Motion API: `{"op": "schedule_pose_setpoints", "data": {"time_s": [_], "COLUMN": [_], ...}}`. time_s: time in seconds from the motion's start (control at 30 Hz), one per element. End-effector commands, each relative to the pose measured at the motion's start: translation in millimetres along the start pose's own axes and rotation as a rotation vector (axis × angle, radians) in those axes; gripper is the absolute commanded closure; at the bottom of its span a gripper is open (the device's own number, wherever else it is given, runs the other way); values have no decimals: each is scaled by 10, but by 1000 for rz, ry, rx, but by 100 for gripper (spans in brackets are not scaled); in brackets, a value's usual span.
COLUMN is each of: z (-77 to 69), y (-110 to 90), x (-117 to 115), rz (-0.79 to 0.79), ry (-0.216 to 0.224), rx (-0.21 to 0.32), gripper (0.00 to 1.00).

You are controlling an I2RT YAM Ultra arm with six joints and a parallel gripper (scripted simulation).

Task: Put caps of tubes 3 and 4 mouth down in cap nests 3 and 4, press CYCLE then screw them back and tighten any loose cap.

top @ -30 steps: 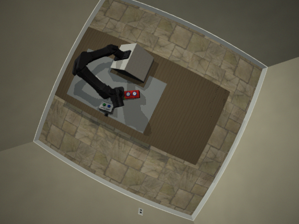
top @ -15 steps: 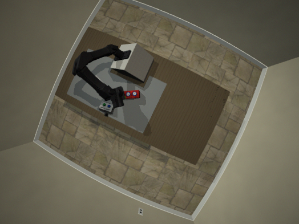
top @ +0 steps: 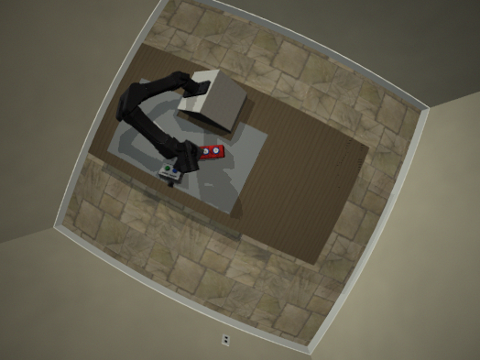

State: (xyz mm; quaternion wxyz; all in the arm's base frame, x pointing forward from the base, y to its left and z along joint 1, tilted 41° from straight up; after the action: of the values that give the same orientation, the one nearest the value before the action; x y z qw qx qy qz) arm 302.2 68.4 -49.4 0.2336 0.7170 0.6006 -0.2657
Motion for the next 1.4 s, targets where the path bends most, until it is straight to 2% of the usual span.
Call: {"op": "schedule_pose_setpoints", "data": {"time_s": [0.0,0.1,0.13,0.17,0.2,0.33,0.43,0.53,0.63,0.7,0.8,0.83,0.87,0.93,1.0,1.03,1.07,1.3,1.33,1.37], "z": [-34,-35,-34,-34,-34,-35,-34,-35,-34,-35,-34,-34,-34,-34,-34,-34,-34,-32,-32,-32], "y": [9,8,8,8,7,7,7,7,7,6,6,6,6,6,6,6,6,6,6,6], "x": [6,5,5,5,4,4,4,4,3,3,3,3,3,3,3,3,3,4,4,4], "rz": [-255,-422,-422,-505,-505,-755,-755,-997,-1088,-1236,-1338,-1422,-1422,-1572,-1572,-1672,-1693,-1693,-1693,-1693], "ry": [3,2,2,2,2,0,0,-1,-2,-2,-3,-3,-3,-4,-4,-5,-5,-5,-5,-5], "rx": [-11,-11,-11,-11,-11,-11,-11,-11,-11,-11,-11,-11,-11,-11,-11,-11,-11,-11,-11,-11], "gripper": [51,51,51,51,51,51,51,51,51,51,51,51,51,51,51,51,51,51,100,100]}}
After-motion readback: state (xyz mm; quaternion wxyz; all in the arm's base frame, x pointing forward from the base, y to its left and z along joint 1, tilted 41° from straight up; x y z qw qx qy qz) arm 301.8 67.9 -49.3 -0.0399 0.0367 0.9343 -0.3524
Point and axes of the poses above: the point where the finger pads meet when closed, its own z axis out along the fingers, its own x axis across the jaws, y = z × x, the point moved 8 cm from there along -z, back along the fingers, and after that the axes turned 7 degrees about -z, right-handed, at the moved point
